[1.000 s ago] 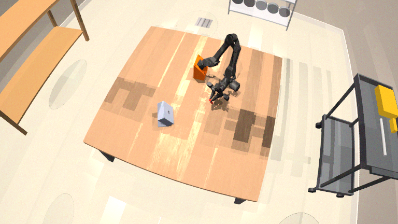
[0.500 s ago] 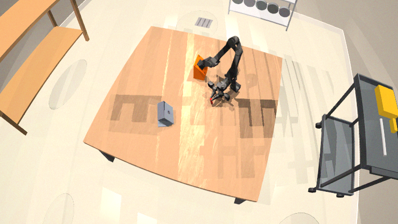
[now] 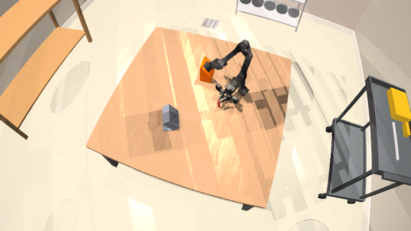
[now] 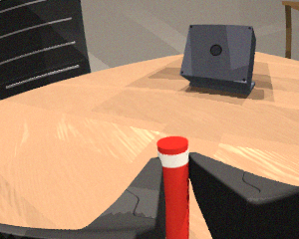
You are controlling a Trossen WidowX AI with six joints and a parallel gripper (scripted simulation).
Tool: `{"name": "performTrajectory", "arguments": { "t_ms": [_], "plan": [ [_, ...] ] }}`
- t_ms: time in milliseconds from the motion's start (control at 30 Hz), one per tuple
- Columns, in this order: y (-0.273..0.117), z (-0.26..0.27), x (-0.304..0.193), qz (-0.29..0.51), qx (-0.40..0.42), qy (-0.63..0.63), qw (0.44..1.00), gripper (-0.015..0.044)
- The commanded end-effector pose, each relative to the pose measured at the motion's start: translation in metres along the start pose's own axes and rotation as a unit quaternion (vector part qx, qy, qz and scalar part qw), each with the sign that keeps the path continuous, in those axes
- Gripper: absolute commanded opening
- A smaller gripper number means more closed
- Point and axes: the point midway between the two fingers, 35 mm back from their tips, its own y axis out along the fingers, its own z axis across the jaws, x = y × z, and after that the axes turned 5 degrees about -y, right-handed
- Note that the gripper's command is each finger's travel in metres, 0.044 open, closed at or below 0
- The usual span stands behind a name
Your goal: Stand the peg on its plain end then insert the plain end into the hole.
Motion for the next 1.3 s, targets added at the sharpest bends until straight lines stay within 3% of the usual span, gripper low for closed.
{"name": "performTrajectory", "arguments": {
  "t_ms": [0, 1267],
  "plan": [
    [-0.001, 0.0001, 0.0004, 0.001, 0.001, -0.002, 1.0, 0.0049],
    [-0.0036, -0.0001, -0.0071, -0.006, -0.004, 0.001, 1.0, 0.0049]
  ]
}}
